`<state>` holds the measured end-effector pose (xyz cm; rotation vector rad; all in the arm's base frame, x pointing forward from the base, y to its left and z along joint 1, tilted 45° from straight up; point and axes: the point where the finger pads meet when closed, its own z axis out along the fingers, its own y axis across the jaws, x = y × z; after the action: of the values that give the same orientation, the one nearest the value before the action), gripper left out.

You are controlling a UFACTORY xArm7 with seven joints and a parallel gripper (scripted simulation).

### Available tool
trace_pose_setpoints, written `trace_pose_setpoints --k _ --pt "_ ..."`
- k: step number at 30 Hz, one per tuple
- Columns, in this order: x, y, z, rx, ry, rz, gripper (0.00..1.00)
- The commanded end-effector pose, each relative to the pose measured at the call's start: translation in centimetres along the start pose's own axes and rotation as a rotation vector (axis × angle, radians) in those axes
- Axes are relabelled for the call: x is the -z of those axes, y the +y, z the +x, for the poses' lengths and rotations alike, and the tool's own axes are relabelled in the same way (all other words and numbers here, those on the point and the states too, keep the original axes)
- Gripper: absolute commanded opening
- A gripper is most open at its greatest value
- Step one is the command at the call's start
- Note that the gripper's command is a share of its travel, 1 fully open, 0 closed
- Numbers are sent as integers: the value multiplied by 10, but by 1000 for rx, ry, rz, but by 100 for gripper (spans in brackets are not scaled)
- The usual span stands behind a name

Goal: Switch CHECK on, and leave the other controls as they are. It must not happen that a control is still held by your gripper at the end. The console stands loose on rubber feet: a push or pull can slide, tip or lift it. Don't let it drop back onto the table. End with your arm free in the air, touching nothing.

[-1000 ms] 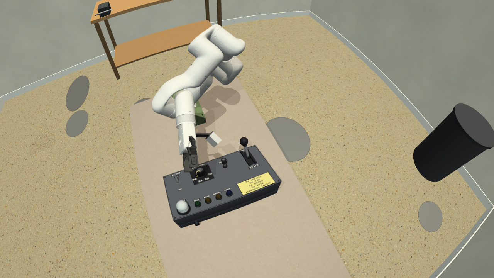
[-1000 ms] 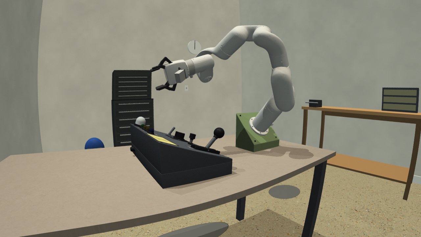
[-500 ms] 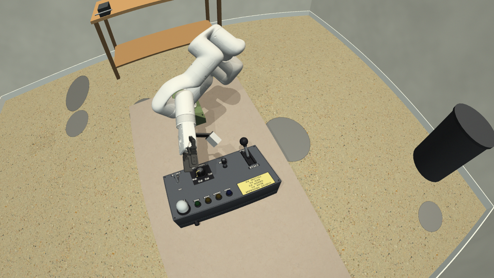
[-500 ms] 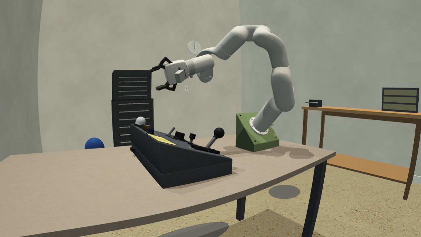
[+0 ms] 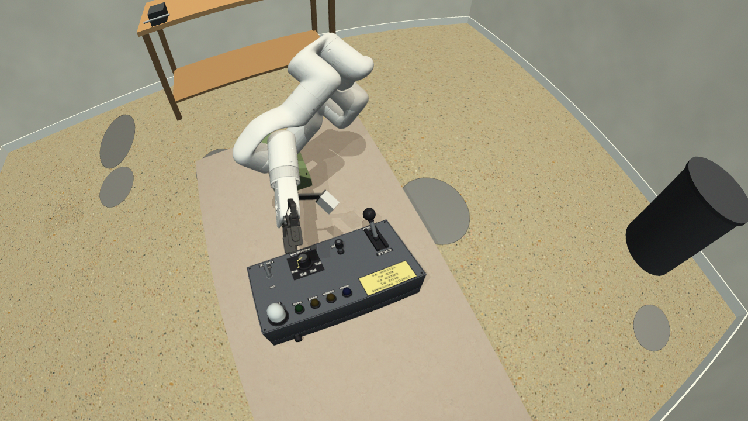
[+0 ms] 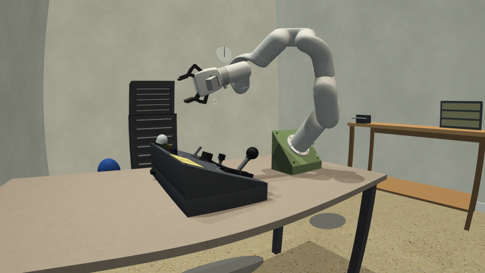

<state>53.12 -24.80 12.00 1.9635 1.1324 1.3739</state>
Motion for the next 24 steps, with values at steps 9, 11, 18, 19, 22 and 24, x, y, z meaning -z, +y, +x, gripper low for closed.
trace_pose_setpoints --k 9,11,18,19,22,24 --pt "58 -1 41 -361 37 36 100" --pt "58 -1 41 -361 37 36 100" --pt "90 -10 67 -575 53 65 100" --pt "90 -10 67 -575 53 65 100" --pt "101 -14 77 -651 57 76 100" --pt "112 -18 86 -728 61 88 100"
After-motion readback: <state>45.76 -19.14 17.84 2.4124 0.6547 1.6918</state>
